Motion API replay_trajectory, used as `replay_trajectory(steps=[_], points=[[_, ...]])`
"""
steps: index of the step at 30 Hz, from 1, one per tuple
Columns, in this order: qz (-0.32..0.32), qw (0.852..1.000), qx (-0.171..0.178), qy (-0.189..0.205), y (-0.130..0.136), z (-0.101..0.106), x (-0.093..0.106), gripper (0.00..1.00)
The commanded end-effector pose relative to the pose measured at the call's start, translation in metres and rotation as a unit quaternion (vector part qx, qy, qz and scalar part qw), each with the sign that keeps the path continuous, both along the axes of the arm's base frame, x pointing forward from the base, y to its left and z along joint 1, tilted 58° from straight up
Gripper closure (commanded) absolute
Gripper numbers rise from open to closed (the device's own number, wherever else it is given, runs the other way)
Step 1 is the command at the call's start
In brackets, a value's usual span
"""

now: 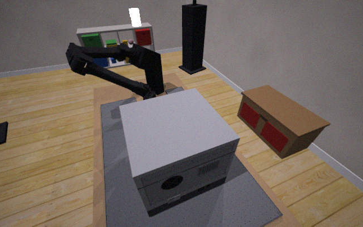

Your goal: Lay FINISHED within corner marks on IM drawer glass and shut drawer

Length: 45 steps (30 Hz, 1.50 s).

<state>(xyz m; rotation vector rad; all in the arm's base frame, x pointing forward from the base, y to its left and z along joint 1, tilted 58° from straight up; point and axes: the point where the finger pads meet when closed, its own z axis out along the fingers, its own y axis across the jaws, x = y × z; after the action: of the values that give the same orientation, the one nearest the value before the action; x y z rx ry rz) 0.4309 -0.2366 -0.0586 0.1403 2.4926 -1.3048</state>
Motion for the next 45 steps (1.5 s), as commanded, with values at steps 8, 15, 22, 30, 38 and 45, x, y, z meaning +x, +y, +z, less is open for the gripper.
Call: replay_trajectory(steps=[8,15,22,30,38,45], points=[[0.005,1.000,-0.002,0.001,0.003,0.001,0.000,0.92],[0.005,1.000,-0.002,0.001,0.003,0.001,0.000,0.92],[0.051,0.998,-0.015,-0.025,-0.003,-0.006,-0.005,0.92],[0.070,0.997,-0.020,-0.041,0.011,0.007,0.025,0.92],[0.070,0.997,-0.018,-0.037,0.012,0.014,0.034,0.92],[0.070,0.997,-0.018,-0.037,0.013,0.017,0.041,0.92]])
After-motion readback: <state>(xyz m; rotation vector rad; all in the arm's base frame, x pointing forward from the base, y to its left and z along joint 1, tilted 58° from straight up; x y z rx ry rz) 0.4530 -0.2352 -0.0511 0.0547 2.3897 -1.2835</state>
